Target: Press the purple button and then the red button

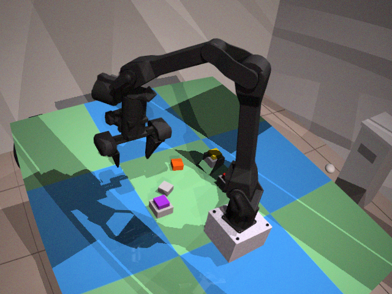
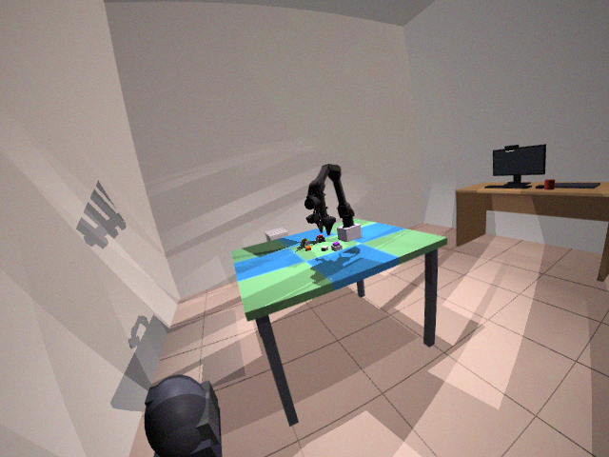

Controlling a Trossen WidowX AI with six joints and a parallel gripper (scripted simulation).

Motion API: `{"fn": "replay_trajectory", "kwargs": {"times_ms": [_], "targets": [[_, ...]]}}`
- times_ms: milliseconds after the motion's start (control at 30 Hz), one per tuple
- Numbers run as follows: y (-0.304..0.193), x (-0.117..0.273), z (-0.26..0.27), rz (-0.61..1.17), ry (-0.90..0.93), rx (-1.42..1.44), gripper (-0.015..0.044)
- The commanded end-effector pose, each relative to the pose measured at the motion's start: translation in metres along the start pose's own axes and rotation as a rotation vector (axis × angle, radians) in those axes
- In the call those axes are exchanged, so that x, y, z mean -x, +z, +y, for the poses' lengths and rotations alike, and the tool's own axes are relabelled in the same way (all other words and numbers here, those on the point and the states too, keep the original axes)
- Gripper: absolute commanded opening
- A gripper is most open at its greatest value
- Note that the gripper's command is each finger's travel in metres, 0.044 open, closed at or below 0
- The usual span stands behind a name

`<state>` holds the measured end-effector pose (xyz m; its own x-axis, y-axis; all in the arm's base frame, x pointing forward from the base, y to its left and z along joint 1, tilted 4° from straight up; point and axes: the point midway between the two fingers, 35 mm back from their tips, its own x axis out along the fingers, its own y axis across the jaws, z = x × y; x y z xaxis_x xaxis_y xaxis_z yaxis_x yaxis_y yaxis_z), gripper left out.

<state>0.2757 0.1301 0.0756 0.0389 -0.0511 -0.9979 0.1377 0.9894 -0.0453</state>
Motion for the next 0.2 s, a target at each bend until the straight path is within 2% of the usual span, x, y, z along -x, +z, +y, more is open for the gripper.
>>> {"fn": "replay_trajectory", "kwargs": {"times_ms": [0, 167], "targets": [[-0.0133, 0.0046, 0.0369, -0.005, -0.008, -0.006, 0.04], [-0.0142, 0.0049, 0.0391, -0.005, -0.009, -0.006, 0.04]]}}
